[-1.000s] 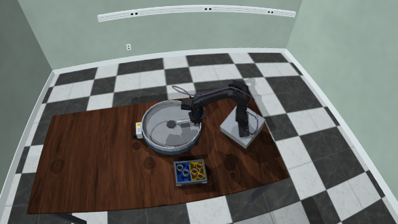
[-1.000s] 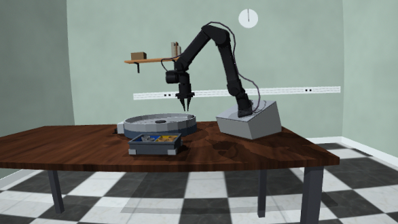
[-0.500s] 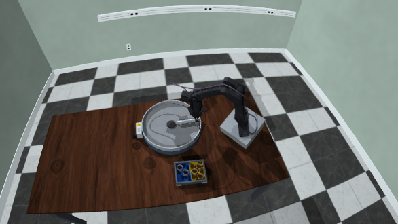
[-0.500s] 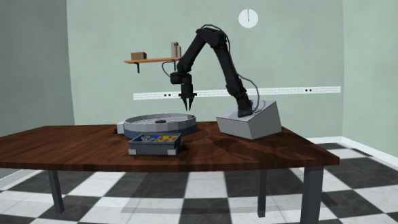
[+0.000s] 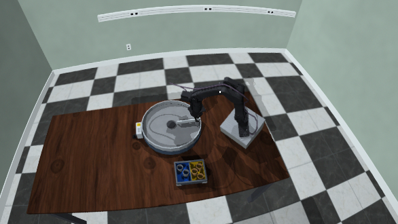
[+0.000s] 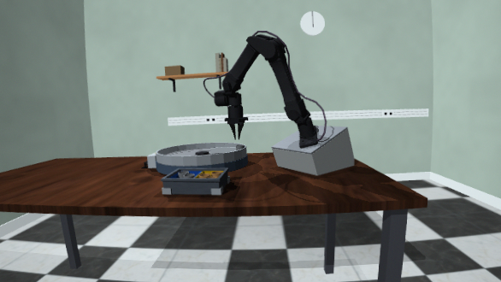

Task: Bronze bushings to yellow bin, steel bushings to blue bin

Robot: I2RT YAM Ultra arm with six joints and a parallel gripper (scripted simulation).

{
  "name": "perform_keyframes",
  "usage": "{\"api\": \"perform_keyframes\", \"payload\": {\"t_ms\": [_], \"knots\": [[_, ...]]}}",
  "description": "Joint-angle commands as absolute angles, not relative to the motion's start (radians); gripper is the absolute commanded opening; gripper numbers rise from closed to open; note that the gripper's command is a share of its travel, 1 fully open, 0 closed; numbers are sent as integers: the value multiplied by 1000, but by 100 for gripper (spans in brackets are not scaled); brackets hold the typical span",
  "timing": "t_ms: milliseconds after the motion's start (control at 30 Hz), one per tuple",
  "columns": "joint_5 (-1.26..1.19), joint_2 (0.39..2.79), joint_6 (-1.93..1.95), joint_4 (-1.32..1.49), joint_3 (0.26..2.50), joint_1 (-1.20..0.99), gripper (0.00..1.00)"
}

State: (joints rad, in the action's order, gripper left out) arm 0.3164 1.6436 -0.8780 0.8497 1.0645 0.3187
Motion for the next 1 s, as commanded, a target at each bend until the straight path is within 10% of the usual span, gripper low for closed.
{"api": "perform_keyframes", "payload": {"t_ms": [0, 967], "knots": [[315, 1619, -872, 865, 1093, 327, 14], [315, 1634, -874, 864, 1103, 324, 14]]}}
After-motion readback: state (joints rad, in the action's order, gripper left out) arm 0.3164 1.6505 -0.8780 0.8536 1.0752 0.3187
